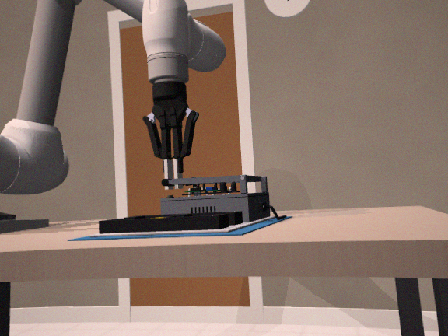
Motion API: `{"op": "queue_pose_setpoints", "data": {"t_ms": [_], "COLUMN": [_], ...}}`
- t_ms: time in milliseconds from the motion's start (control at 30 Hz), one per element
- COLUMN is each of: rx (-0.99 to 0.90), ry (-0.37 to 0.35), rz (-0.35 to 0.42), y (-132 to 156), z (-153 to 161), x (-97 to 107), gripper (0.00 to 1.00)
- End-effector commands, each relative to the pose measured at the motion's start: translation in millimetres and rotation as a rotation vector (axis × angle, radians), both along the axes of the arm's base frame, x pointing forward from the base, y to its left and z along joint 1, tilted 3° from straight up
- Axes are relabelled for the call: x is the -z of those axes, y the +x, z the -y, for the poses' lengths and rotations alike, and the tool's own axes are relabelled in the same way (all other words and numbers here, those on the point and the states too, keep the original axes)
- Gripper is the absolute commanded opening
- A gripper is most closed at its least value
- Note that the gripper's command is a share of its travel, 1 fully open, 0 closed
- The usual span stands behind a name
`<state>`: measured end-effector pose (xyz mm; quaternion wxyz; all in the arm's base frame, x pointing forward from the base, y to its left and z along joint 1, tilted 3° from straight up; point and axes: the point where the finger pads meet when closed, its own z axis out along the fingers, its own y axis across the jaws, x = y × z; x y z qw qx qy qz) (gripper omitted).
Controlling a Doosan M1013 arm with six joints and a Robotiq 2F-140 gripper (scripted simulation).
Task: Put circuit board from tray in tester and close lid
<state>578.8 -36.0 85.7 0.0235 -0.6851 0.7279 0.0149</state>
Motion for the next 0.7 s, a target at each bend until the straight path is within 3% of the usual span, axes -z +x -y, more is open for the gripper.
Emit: {"op": "queue_pose_setpoints", "data": {"t_ms": [0,667], "rx": [0.0,0.0], "ry": [0.0,0.0], "rz": [0.0,0.0], "y": [-0.2,-0.1], "z": [0.0,-0.2], "x": [0.2,3.1], "gripper": [0.0,0.0]}}
